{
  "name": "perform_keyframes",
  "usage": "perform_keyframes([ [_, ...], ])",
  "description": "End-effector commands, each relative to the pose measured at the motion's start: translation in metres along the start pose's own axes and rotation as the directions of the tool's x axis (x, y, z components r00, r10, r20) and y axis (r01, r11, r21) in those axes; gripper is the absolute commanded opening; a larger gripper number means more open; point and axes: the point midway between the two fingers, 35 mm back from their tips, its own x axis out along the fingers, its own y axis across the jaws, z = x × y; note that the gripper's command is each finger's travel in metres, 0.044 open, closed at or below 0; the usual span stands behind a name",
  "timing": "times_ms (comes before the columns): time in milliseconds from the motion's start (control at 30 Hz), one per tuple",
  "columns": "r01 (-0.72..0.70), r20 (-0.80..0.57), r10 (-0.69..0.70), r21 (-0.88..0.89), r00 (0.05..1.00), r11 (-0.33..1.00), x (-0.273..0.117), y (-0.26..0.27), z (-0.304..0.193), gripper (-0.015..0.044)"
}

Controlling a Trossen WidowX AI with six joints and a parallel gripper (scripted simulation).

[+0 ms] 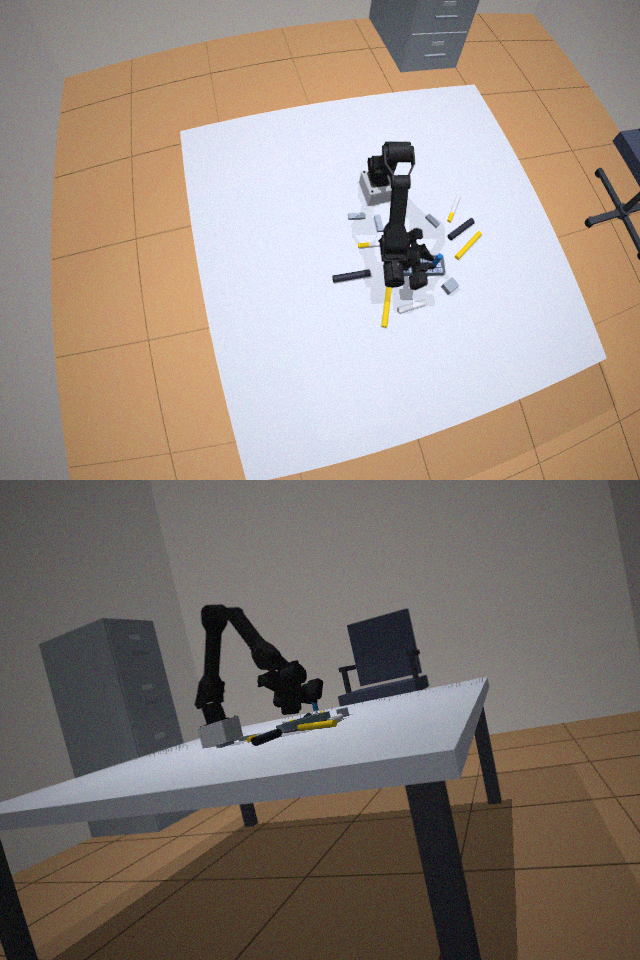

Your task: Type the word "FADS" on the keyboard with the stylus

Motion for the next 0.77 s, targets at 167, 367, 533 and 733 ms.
perform_keyframes([
  [167, 0.001, -0.002, -0.001, 0.002, 1.0, 1.0, -0.009, 0.0, -0.015, 0.0081],
  [367, 0.001, -0.002, -0.001, 0.002, 1.0, 1.0, -0.018, 0.0, -0.032, 0.0081],
  [533, -0.001, 0.0, 0.001, -0.004, 1.0, 1.0, -0.017, 0.0, -0.03, 0.0081],
  [733, -0.001, 0.0, 0.001, -0.004, 1.0, 1.0, -0.017, 0.0, -0.03, 0.0081],
])
